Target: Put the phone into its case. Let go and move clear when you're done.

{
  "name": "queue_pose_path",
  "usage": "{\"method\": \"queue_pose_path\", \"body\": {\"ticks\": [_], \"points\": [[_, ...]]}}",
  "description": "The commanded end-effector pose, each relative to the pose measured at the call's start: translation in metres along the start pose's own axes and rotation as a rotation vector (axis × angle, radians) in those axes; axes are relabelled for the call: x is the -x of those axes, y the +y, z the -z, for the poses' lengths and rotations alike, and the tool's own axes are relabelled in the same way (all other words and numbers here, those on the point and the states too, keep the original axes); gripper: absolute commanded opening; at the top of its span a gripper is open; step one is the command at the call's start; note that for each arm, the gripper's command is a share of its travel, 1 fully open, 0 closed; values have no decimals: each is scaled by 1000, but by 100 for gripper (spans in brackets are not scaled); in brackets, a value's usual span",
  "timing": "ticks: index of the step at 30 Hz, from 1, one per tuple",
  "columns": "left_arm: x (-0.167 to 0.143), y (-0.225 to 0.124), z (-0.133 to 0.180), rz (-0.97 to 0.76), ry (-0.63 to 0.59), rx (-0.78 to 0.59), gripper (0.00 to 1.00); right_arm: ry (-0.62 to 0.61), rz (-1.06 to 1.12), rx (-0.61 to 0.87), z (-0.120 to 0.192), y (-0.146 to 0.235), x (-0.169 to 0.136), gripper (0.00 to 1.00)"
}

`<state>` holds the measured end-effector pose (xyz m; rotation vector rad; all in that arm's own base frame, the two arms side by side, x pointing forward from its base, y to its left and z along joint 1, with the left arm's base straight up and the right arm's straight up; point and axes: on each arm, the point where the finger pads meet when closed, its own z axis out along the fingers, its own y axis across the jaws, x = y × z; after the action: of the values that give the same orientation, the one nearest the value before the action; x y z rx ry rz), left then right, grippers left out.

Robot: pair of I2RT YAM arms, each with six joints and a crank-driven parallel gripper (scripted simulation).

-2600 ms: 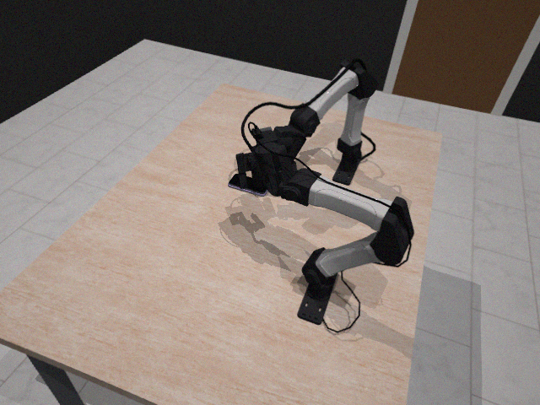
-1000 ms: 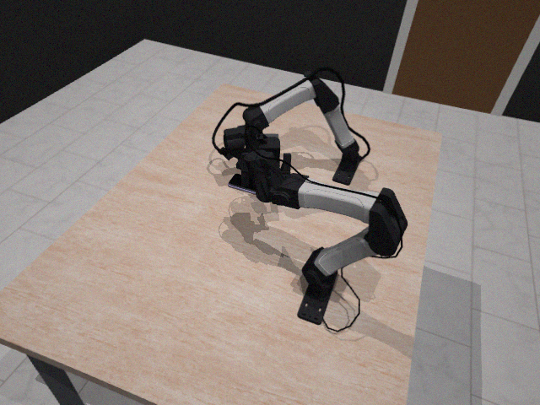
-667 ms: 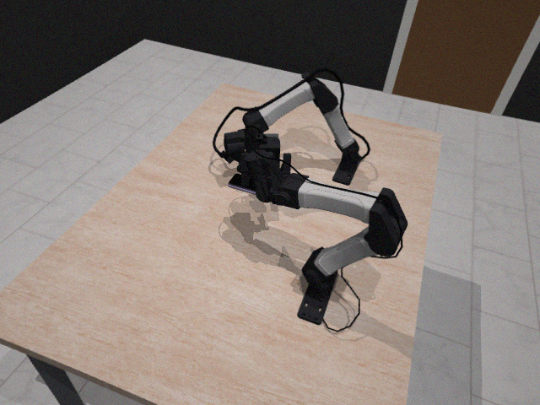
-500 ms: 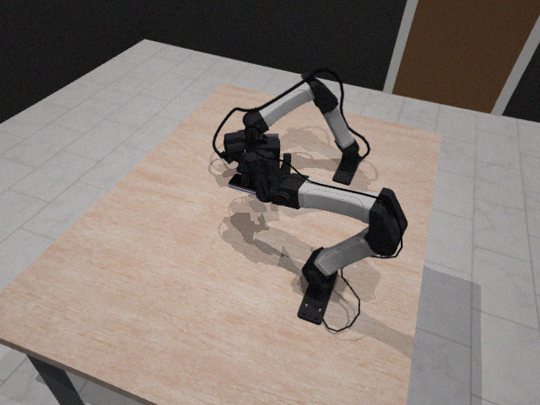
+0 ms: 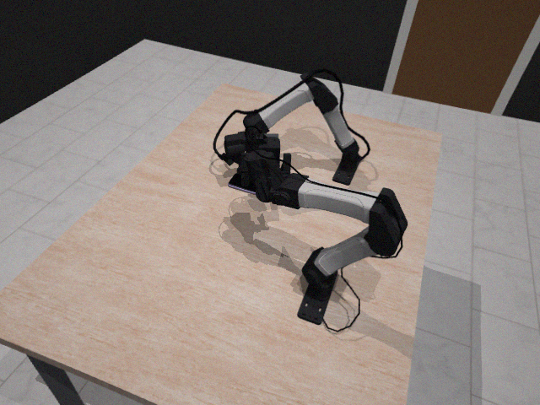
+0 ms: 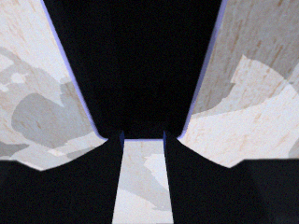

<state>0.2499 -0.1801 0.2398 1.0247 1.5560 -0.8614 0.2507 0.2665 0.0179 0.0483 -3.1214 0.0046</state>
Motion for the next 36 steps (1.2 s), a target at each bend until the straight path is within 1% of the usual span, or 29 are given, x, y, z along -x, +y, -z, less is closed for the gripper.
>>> {"method": "queue_pose_path", "body": {"ticks": [1,11,15,16,23,27,32,36], "points": [[4,3,0,-24,-15,-2,100,-11,1,-6,-19,2,4,37],[4,3,0,-24,-15,-2,100,-10,1,-6,-29,1,4,37],[4,3,0,-24,-15,-2,100,-57,1,7,19,7,8,37],[4,3,0,-24,-15,-2,100,-58,1,6,26,6,7,37],[5,4,0,-33,-20,0,100,-63,4,11,28,6,7,37],[7,15,-2,-25,-23,88,100,-32,-2,-5,19,2,10,37],[13,30,-4,-9,-64,254,100,-17,-12,-7,25,-1,26,37],[11,26,-7,4,-87,304,100,4,-2,-18,31,-1,41,37]]}}
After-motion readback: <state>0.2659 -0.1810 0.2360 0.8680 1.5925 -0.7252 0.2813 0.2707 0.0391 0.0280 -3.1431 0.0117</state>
